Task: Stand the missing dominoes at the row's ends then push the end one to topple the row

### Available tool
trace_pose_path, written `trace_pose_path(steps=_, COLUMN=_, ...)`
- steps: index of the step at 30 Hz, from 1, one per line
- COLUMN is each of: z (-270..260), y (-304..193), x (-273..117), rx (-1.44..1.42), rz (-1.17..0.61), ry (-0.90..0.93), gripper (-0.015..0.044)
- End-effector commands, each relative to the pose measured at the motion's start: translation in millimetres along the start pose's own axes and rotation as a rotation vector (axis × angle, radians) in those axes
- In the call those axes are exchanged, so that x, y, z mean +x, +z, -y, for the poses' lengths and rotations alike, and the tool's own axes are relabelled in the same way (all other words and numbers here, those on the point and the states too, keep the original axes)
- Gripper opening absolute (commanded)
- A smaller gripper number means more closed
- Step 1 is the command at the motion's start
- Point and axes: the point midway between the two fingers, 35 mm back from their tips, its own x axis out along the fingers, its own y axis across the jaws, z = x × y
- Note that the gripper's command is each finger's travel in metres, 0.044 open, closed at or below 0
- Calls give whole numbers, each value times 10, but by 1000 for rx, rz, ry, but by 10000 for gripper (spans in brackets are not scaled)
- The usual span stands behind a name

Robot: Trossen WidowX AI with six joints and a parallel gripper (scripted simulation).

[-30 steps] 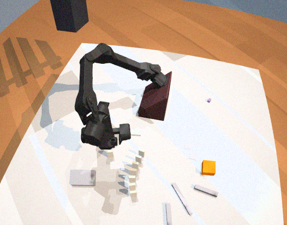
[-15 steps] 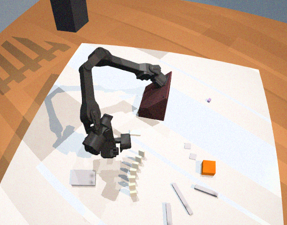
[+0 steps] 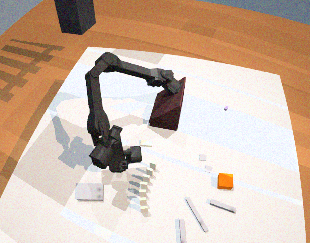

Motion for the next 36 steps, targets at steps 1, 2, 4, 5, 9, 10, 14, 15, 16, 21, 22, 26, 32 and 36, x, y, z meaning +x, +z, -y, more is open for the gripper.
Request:
trace_pose_path(steps=1, z=1, y=-1, x=5, rx=-4, rz=-1, ry=-2, gripper=204)
trace_pose_path(steps=2, z=1, y=-1, x=5, rx=-4, rz=-1, ry=-2, gripper=177)
trace_pose_path(steps=4, z=1, y=-1, x=5, rx=-4, rz=-1, ry=-2, gripper=125)
trace_pose_path(steps=5, z=1, y=-1, x=5, rx=-4, rz=-1, ry=-2, gripper=107)
trace_pose_path(steps=9, z=1, y=-1, x=5, rx=-4, rz=-1, ry=-2, gripper=107)
trace_pose_path(steps=10, z=1, y=-1, x=5, rx=-4, rz=-1, ry=-2, gripper=107)
trace_pose_path(steps=14, z=1, y=-1, x=5, rx=-4, rz=-1, ry=-2, gripper=107)
trace_pose_path(steps=15, z=1, y=5, x=-21, rx=-4, rz=0, ry=-1, gripper=107)
trace_pose_path(steps=16, z=1, y=23, x=-99, rx=-4, rz=1, ry=1, gripper=107)
trace_pose_path(steps=21, z=-6, y=71, x=-922, rx=-2, rz=3, ry=11, gripper=107)
trace_pose_path(steps=22, z=-8, y=51, x=-1097, rx=-1, rz=3, ry=10, gripper=107)
trace_pose_path(steps=26, z=-8, y=6, x=-1342, rx=-1, rz=1, ry=6, gripper=107)
trace_pose_path(steps=32, z=-409, y=36, x=-1360, rx=123, rz=4, ry=15, gripper=107)
trace_pose_path(steps=36, z=-1050, y=-31, x=-1369, rx=332, rz=2, ry=20, gripper=107)
